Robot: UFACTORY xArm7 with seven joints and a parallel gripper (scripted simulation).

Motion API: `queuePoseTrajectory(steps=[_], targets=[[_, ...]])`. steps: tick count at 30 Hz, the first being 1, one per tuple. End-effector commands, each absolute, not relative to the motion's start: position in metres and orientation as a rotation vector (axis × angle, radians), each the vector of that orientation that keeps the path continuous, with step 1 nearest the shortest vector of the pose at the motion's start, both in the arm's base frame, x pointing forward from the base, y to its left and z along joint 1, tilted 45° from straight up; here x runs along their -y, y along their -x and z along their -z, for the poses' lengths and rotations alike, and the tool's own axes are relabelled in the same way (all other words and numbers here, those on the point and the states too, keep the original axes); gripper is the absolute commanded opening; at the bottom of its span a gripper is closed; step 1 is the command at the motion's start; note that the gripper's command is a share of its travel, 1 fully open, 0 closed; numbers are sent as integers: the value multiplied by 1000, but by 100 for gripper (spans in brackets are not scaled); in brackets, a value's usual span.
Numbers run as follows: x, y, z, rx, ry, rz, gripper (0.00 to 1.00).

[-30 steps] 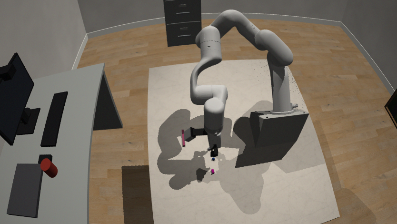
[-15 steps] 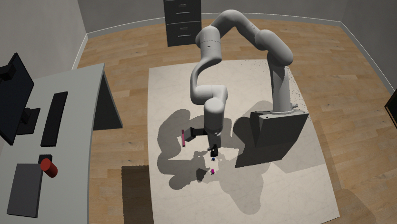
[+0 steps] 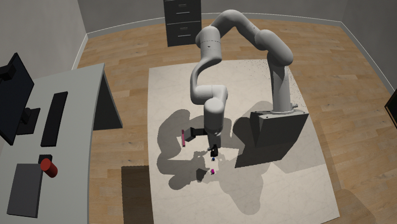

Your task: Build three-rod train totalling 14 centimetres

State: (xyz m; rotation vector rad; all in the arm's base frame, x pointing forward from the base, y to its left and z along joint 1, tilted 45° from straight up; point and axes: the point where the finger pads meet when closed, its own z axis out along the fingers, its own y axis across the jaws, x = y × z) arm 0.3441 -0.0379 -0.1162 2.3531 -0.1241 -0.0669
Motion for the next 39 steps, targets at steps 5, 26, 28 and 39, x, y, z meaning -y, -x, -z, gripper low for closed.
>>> queuePoseTrajectory(steps=[5, 26, 28, 39], targets=[[36, -345, 116, 122, -2356, 63, 100], [36, -345, 116, 122, -2356, 63, 100], [36, -345, 116, 122, -2356, 63, 100], [35, -346, 117, 162, -2353, 47, 100]])
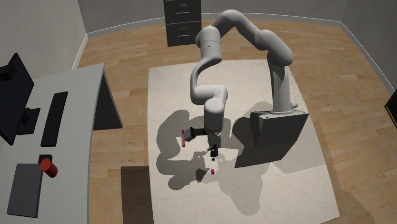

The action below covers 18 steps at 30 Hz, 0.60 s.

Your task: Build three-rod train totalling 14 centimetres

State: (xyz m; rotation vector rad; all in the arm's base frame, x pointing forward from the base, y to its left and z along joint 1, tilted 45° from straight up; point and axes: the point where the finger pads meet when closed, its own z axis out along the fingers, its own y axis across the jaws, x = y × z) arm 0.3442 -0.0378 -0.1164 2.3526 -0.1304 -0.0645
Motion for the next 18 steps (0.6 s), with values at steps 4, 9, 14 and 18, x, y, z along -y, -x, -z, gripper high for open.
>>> queuePoseTrajectory(steps=[4, 9, 14, 18], targets=[[30, -347, 121, 314, -2339, -14, 100], [25, -348, 126, 476, -2314, -80, 100], [19, -348, 131, 642, -2278, -148, 100], [15, -349, 136, 781, -2239, -206, 100]])
